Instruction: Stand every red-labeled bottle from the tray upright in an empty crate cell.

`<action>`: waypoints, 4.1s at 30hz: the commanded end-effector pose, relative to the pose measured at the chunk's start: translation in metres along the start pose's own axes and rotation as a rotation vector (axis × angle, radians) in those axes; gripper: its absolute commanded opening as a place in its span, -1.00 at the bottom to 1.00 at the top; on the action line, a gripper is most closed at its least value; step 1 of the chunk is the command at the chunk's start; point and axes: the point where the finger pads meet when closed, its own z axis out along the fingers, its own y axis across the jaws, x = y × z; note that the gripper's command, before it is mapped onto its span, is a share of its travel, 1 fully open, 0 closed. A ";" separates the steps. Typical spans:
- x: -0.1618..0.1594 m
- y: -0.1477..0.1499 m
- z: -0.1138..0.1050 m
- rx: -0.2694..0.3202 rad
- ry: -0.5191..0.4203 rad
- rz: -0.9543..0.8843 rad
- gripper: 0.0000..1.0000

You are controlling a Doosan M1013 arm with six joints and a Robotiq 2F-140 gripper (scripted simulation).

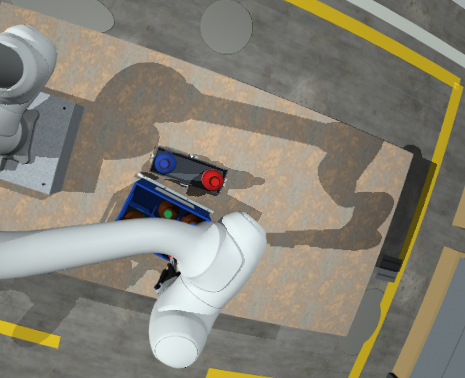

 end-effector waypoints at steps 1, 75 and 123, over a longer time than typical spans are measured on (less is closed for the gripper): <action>0.000 0.000 0.000 0.000 0.000 0.000 -1.00; 0.000 0.000 0.038 0.000 0.000 0.000 -1.00; 0.000 0.000 0.040 0.000 0.000 0.000 -1.00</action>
